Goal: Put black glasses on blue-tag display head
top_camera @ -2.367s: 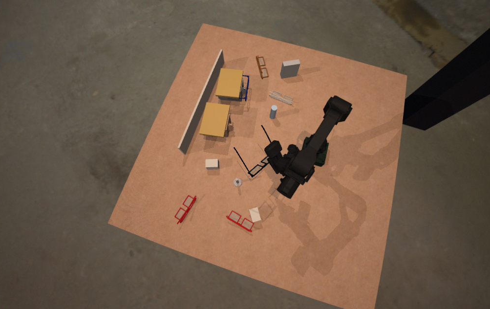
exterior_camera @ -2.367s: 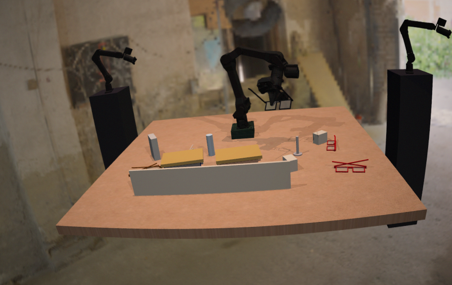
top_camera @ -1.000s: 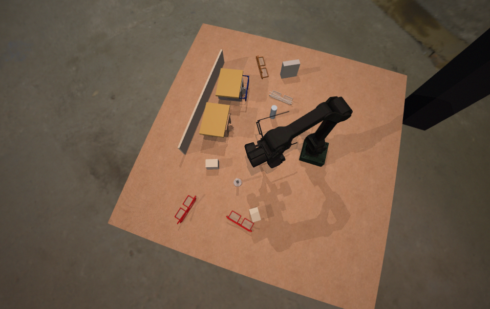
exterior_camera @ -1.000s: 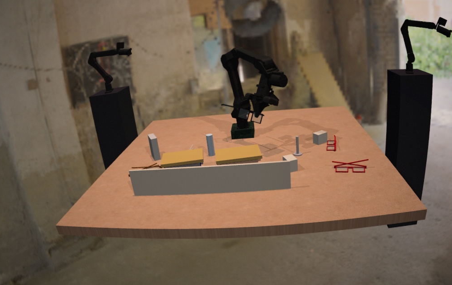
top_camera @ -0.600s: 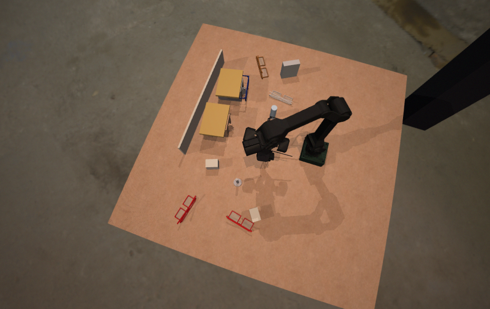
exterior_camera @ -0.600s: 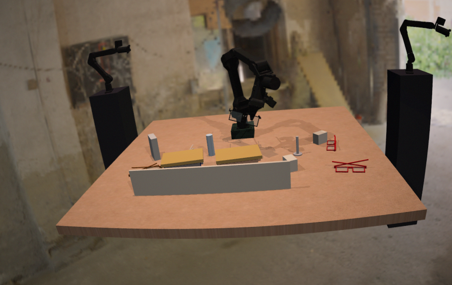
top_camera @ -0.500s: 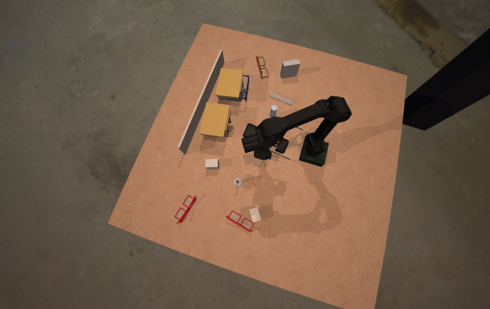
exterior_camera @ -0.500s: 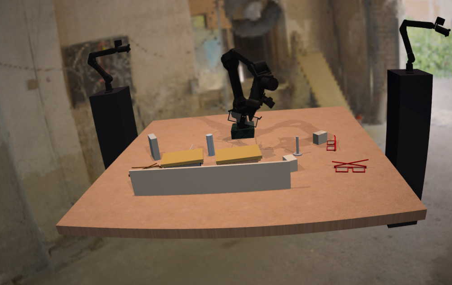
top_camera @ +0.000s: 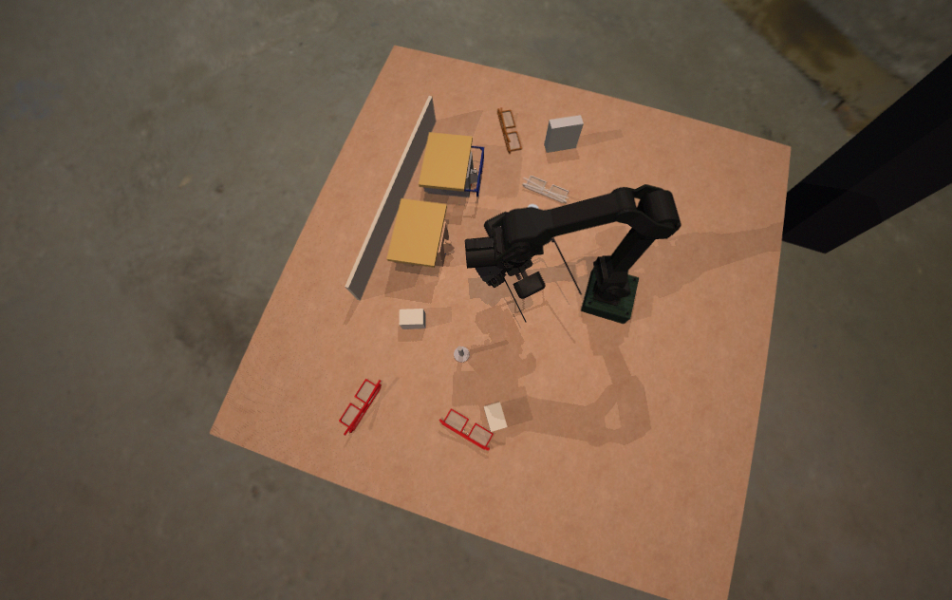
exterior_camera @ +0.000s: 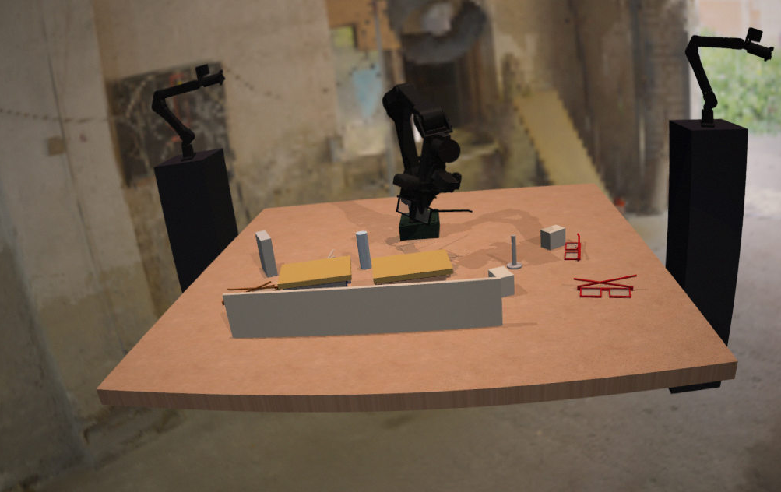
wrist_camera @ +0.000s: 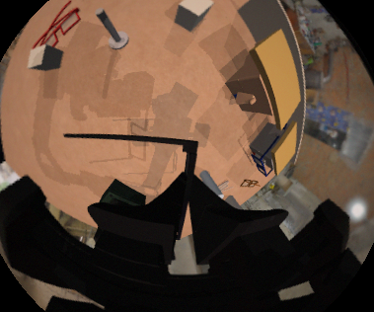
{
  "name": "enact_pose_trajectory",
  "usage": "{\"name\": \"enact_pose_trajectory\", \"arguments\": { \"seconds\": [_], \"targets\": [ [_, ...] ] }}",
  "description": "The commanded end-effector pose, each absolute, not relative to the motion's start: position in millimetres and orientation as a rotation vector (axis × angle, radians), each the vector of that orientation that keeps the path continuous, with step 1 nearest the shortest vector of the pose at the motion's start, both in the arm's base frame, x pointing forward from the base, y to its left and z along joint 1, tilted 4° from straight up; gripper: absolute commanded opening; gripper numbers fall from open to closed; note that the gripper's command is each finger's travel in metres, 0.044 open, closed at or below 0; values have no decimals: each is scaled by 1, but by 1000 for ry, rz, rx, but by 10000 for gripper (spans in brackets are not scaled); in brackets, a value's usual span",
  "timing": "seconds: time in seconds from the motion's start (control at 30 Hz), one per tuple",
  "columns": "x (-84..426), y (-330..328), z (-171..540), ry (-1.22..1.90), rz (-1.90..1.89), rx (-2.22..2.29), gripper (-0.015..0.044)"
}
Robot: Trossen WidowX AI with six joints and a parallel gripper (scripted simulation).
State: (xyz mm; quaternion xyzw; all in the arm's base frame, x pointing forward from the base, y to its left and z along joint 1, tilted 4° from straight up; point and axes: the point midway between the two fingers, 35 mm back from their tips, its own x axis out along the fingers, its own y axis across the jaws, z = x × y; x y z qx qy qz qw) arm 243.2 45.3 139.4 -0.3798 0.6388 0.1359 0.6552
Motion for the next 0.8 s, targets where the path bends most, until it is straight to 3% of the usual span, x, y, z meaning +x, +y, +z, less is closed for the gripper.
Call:
{"name": "enact_pose_trajectory", "arguments": {
  "seconds": [0.0,0.77],
  "targets": [
    [245,39,138,1465,203,-707,0],
    [254,-10,131,1424,-501,268,0]
  ]
}}
